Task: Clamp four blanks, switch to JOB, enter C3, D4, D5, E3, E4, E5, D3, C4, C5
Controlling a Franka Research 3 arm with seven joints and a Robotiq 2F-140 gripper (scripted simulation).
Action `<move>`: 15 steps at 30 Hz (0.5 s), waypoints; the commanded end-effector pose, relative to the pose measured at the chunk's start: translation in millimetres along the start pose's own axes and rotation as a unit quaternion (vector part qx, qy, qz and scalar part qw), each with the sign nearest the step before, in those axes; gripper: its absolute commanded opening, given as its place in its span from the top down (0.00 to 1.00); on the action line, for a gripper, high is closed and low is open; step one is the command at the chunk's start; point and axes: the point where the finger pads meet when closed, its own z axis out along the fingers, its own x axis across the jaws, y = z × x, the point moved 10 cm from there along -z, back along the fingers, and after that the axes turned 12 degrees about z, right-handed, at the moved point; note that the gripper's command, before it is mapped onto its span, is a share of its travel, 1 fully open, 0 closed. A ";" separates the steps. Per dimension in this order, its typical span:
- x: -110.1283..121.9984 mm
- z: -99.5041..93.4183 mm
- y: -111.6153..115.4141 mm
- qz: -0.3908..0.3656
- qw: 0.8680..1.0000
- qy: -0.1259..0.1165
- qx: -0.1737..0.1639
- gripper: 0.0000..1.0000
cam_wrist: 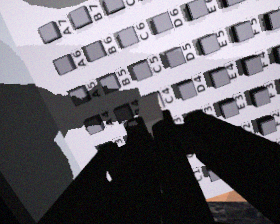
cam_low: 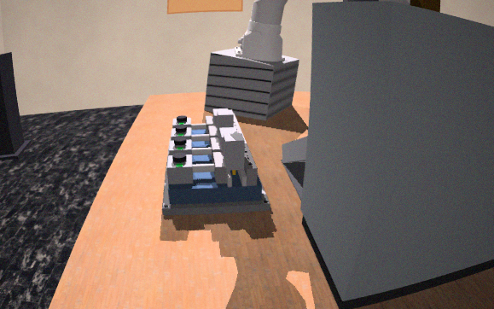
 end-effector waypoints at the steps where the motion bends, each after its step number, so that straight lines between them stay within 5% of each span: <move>1: 0.5 6.7 0.9 -0.003 1.000 0.001 -0.002 1.00; 15: 0.6 16.2 0.9 -0.003 1.000 0.001 -0.002 1.00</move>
